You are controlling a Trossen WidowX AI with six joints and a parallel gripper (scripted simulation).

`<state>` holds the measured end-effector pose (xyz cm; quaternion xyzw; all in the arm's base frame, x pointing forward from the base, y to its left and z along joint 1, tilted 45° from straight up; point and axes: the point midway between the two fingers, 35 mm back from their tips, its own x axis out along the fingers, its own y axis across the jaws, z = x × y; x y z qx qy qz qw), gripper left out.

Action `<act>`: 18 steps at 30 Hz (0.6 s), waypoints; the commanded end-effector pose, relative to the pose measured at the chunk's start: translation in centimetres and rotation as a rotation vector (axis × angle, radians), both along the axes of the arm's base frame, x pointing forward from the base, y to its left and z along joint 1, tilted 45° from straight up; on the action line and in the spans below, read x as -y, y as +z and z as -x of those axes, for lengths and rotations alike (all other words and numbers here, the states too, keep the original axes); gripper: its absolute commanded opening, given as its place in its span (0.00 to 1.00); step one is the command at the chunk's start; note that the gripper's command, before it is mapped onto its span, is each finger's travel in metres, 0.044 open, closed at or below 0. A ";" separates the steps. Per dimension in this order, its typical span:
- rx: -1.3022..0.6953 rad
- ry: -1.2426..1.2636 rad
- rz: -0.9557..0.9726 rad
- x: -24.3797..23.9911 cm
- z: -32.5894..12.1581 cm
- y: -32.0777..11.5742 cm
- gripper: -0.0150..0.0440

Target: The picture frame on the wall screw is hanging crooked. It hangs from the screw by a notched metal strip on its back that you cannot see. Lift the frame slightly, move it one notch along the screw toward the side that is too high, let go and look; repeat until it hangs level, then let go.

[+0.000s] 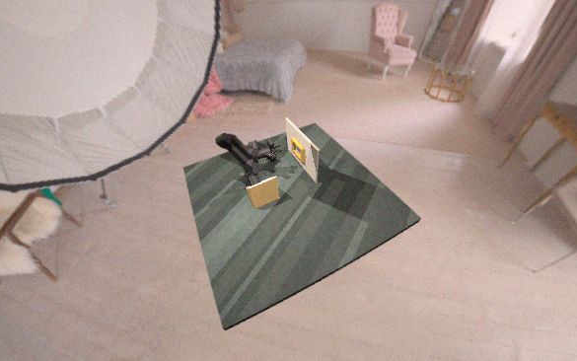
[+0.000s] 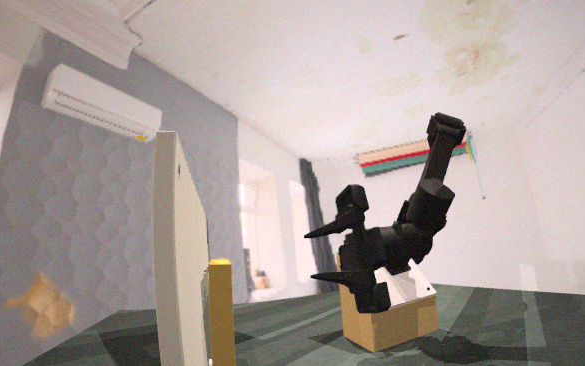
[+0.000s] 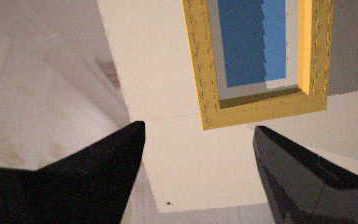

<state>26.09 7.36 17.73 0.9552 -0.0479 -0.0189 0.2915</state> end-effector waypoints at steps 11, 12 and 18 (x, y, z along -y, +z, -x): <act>-0.003 -0.009 -0.075 1.9 6.0 0.5 0.69; -0.001 -0.010 -0.088 2.1 6.4 0.5 0.69; 0.011 -0.013 -0.143 3.2 7.8 0.0 0.69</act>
